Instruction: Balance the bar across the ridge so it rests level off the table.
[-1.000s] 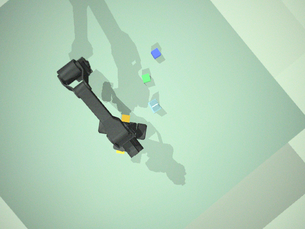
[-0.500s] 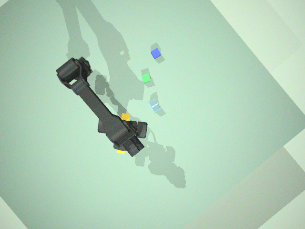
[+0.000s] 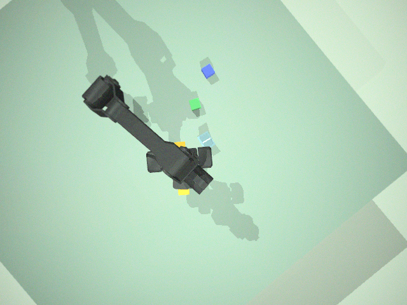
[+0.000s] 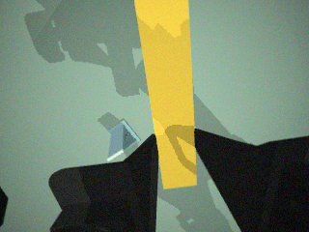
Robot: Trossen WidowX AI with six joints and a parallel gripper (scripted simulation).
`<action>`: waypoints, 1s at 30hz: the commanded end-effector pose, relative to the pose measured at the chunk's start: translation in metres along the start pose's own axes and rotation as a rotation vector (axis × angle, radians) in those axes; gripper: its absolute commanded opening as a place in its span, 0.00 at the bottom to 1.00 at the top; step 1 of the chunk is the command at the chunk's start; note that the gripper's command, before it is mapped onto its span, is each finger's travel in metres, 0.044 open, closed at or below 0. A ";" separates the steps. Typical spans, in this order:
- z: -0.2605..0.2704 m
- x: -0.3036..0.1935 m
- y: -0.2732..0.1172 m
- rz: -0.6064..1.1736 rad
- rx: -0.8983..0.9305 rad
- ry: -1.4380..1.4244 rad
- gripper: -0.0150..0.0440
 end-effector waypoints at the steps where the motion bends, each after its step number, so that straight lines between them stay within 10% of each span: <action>1: 0.013 -0.004 -0.001 -0.005 -0.001 -0.058 0.25; 30: 0.088 -0.061 0.000 -0.002 0.005 -0.451 0.25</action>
Point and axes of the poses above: the point midway between the two fingers, 35 mm back from their tips, its own y axis out along the fingers, its own z axis across the jaws, x = y × z, the point moved 7 cm from there along -y, back along the fingers, and after that the axes turned 12 degrees about -y, right-handed, at the moved point
